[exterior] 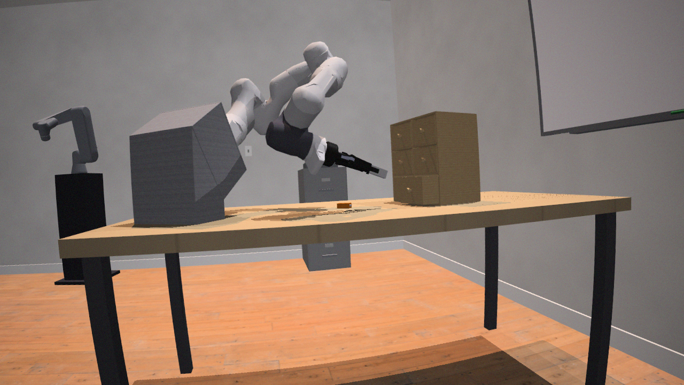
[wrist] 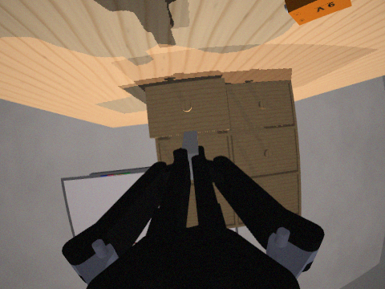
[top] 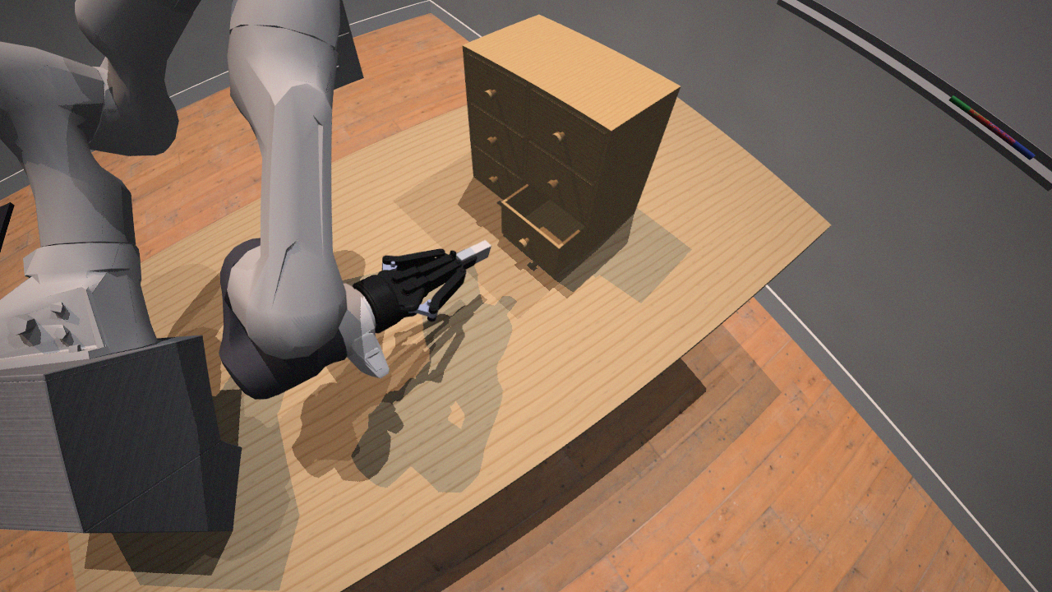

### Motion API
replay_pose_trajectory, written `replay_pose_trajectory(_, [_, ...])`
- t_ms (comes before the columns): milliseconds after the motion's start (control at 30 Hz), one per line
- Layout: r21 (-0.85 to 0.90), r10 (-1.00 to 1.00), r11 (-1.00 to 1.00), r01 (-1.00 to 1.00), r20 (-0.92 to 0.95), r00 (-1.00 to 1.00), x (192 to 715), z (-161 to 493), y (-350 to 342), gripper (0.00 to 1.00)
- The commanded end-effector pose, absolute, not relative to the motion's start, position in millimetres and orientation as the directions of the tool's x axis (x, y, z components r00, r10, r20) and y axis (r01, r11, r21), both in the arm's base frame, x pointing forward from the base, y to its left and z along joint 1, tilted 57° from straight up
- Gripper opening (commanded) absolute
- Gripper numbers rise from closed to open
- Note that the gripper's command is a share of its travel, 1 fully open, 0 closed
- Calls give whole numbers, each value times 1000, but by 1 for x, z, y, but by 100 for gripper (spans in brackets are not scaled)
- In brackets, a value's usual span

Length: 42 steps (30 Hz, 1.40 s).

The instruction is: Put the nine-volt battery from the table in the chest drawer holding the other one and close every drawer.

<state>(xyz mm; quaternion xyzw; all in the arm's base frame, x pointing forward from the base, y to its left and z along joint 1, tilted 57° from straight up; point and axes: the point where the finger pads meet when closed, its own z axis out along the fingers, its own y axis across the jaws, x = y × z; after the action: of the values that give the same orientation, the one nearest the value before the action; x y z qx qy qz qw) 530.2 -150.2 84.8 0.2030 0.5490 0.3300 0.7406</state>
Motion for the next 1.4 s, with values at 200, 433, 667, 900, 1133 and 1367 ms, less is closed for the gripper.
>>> replay_pose_trajectory(200, [657,702,710,-252,-689,179,578,72,-127,0])
replay_pose_trajectory(433, [657,702,710,-252,-689,179,589,70,-122,0])
replay_pose_trajectory(667, [657,702,710,-252,-689,179,591,69,-120,0])
replay_pose_trajectory(900, [657,702,710,-252,-689,179,591,69,-120,0])
replay_pose_trajectory(1133, [657,702,710,-252,-689,179,591,69,-120,0])
replay_pose_trajectory(1367, [657,702,710,-252,-689,179,591,69,-121,0])
